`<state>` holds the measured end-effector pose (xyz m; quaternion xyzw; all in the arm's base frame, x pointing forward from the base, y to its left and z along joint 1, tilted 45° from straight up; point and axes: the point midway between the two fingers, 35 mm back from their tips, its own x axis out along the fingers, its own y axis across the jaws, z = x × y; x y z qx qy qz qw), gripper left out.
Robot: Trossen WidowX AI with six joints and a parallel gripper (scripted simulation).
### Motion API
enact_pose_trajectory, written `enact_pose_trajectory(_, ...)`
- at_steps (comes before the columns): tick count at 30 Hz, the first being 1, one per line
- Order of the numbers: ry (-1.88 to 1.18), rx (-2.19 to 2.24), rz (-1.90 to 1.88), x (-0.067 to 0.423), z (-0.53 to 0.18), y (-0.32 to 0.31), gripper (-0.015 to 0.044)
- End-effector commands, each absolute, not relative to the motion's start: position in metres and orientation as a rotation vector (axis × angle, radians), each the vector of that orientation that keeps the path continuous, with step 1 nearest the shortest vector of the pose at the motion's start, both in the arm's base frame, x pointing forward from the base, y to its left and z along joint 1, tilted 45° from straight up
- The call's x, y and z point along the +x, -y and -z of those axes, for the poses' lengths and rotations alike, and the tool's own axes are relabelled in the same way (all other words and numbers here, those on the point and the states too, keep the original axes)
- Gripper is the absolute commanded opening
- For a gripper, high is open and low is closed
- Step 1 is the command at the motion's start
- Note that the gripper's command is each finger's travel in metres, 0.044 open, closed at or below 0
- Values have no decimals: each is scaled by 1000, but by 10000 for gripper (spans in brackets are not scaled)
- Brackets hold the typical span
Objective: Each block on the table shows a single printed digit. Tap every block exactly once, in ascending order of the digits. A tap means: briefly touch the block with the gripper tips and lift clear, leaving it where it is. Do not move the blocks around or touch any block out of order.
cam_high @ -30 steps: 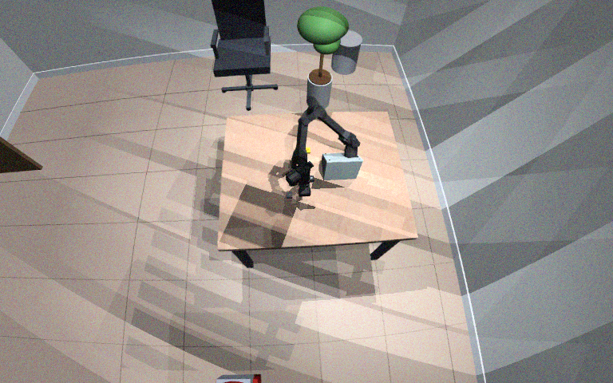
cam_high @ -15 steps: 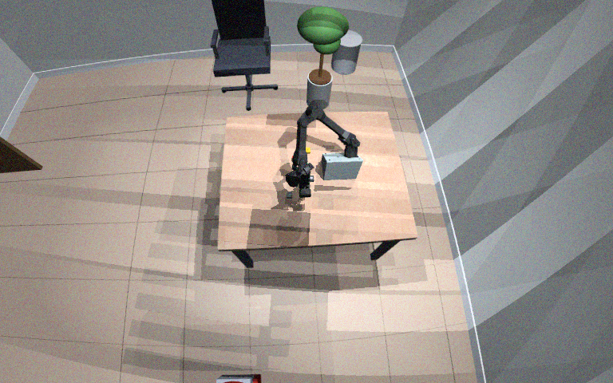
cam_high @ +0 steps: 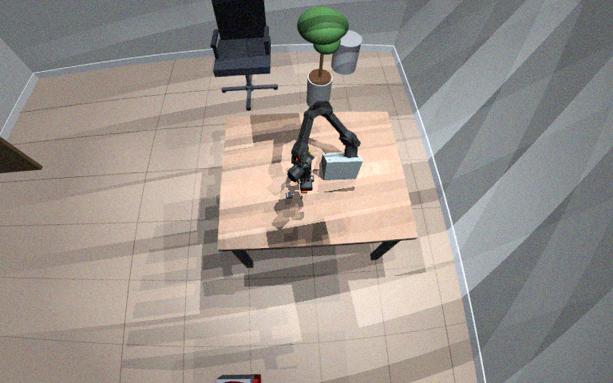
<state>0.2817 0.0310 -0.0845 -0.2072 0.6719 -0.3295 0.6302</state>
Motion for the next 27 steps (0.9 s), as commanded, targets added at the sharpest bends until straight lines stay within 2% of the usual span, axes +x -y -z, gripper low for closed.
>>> enact_pose_trajectory(1, -1532, -456, 758, 284, 68, -44, 20)
enact_pose_trajectory(5, -1533, -456, 758, 280, 63, -40, 20)
enact_pose_trajectory(11, -1535, -460, 760, 235, 27, -9, 20)
enact_pose_trajectory(15, -1536, -460, 760, 229, 24, -6, 20)
enact_pose_trajectory(22, -1535, -463, 763, 220, 79, 49, 20)
enact_pose_trajectory(27, -1535, -463, 763, 219, 81, 51, 20)
